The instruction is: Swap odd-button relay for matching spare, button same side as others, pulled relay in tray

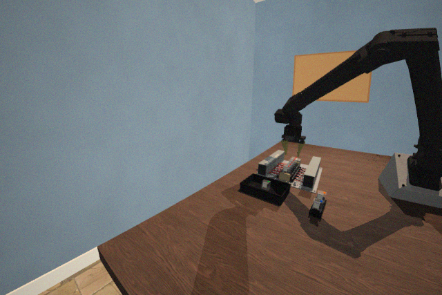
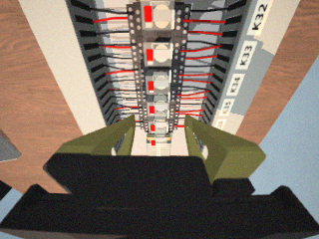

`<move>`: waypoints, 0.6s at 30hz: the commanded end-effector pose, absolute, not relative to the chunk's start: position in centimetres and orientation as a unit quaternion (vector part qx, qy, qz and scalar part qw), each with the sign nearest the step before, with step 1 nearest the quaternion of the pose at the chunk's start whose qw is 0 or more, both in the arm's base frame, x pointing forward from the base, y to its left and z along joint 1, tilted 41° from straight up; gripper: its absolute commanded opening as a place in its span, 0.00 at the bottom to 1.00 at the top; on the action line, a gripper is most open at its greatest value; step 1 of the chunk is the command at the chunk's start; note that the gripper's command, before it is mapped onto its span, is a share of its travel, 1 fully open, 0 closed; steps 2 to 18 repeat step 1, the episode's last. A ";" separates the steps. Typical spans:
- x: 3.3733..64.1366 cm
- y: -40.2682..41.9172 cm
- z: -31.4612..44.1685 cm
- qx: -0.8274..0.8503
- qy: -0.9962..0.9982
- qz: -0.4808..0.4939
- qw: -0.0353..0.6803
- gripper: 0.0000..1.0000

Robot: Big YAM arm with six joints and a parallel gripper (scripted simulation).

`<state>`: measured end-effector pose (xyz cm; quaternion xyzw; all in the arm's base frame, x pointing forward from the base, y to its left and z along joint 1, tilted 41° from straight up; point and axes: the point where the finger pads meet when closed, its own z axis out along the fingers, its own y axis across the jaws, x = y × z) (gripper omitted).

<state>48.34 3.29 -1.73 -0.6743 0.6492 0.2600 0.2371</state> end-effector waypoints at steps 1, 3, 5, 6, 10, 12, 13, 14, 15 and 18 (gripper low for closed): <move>48.4 2.7 -0.9 -0.672 0.652 0.257 0.239 0.59; 48.4 2.7 -0.9 -0.672 0.652 0.257 0.239 0.59; 48.4 2.7 -0.9 -0.672 0.652 0.257 0.239 0.59; 48.4 2.7 -0.9 -0.672 0.652 0.257 0.239 0.59; 48.4 2.7 -0.9 -0.672 0.652 0.257 0.239 0.59; 48.4 2.7 -0.9 -0.672 0.652 0.257 0.239 0.59; 48.4 2.7 -0.9 -0.672 0.652 0.257 0.239 0.59; 48.4 2.7 -0.9 -0.672 0.652 0.257 0.239 0.59; 48.4 2.7 -0.9 -0.672 0.652 0.257 0.239 0.59; 48.4 2.7 -0.9 -0.672 0.652 0.257 0.239 0.59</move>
